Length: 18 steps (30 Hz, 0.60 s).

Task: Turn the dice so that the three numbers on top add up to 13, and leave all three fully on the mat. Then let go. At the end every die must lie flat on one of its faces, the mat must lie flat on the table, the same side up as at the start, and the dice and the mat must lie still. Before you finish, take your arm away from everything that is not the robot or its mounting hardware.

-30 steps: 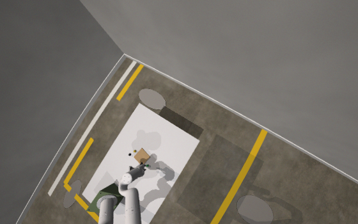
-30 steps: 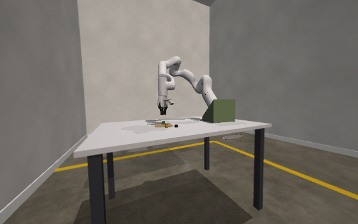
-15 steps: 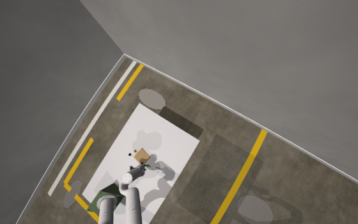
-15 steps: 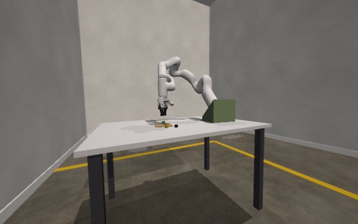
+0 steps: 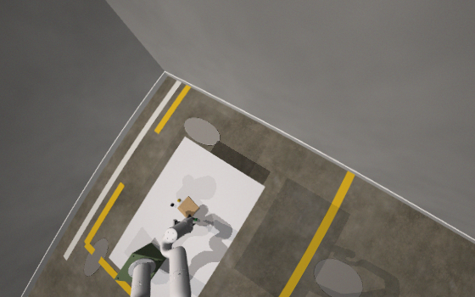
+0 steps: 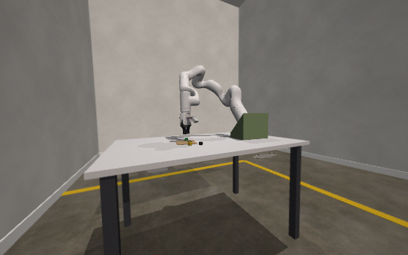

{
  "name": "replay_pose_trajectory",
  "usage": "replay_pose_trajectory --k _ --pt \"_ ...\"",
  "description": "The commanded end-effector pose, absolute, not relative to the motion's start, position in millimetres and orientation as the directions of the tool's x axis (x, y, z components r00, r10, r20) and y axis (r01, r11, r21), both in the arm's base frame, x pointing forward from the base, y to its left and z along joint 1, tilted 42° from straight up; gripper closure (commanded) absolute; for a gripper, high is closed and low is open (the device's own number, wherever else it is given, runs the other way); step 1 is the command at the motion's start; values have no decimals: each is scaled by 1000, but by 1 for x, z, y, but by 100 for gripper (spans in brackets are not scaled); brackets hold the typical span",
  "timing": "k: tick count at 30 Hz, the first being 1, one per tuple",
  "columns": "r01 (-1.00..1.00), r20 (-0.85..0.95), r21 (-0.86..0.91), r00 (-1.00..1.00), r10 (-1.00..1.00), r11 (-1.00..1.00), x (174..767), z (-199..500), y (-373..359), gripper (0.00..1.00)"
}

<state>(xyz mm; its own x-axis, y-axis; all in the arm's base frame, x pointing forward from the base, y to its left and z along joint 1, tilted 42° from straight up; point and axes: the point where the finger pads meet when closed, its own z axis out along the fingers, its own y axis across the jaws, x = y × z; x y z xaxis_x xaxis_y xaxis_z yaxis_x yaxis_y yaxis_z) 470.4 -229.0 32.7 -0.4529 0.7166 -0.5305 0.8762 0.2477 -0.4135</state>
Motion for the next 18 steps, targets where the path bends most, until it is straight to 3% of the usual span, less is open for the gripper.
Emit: replay_pose_trajectory --k 1,18 --pt "877 -531 -412 -453 716 248 471 29 -232 64" --pt "877 -531 -412 -453 716 248 468 16 -244 64"
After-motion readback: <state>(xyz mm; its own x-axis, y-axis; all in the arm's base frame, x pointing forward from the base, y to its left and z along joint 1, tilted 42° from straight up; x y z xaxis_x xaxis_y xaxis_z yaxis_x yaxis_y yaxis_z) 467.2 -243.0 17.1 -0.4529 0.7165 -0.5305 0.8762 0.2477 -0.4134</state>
